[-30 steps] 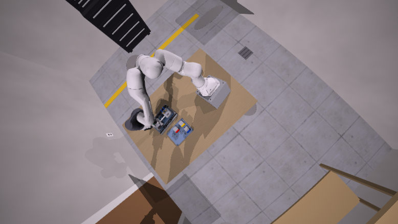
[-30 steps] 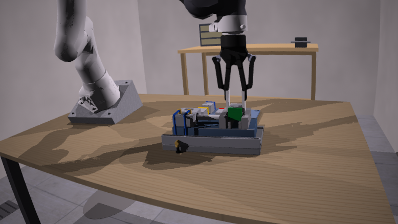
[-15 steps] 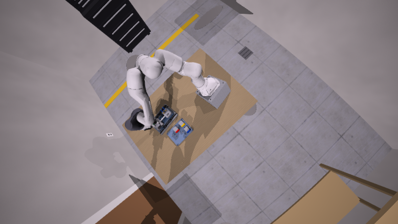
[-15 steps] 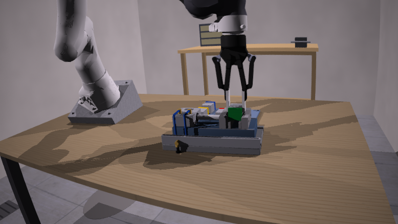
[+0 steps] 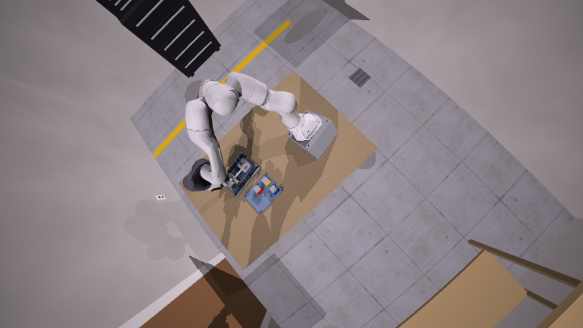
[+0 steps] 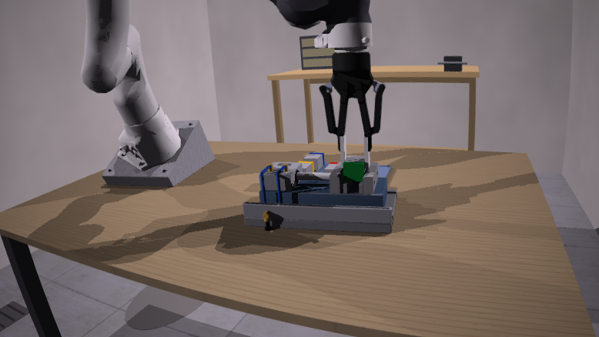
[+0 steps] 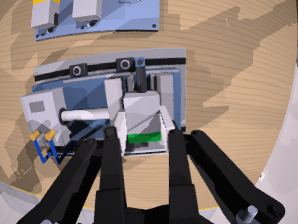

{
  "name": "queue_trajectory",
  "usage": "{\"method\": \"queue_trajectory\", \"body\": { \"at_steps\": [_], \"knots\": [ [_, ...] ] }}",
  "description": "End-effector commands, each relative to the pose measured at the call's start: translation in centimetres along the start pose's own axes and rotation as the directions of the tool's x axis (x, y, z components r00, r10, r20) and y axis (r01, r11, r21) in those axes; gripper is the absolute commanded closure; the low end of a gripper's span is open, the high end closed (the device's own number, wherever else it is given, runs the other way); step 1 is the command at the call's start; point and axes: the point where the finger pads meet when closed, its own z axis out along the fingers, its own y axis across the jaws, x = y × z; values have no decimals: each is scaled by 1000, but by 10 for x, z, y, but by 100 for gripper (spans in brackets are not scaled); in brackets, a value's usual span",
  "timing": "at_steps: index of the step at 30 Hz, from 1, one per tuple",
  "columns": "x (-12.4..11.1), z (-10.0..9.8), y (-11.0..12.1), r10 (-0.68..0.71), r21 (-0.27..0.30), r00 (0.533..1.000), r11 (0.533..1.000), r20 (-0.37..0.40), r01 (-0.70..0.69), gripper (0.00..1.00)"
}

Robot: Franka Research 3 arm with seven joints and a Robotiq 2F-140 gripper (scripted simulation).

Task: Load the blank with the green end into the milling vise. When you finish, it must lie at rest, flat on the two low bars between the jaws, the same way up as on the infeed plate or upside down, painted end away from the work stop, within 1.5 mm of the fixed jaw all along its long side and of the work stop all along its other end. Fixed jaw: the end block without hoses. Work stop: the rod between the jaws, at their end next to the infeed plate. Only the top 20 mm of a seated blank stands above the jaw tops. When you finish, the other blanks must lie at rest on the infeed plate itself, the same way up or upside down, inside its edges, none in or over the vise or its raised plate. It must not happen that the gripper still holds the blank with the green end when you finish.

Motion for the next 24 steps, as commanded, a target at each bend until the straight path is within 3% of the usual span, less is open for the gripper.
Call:
{"method": "queue_trajectory", "body": {
  "at_steps": [1, 24],
  "knots": [
    [-1, -1, 2, 5, -4, 1000, 1000, -1, -5, 100],
    [-1, -2, 2, 5, -4, 1000, 1000, -1, -5, 100]
  ]
}}
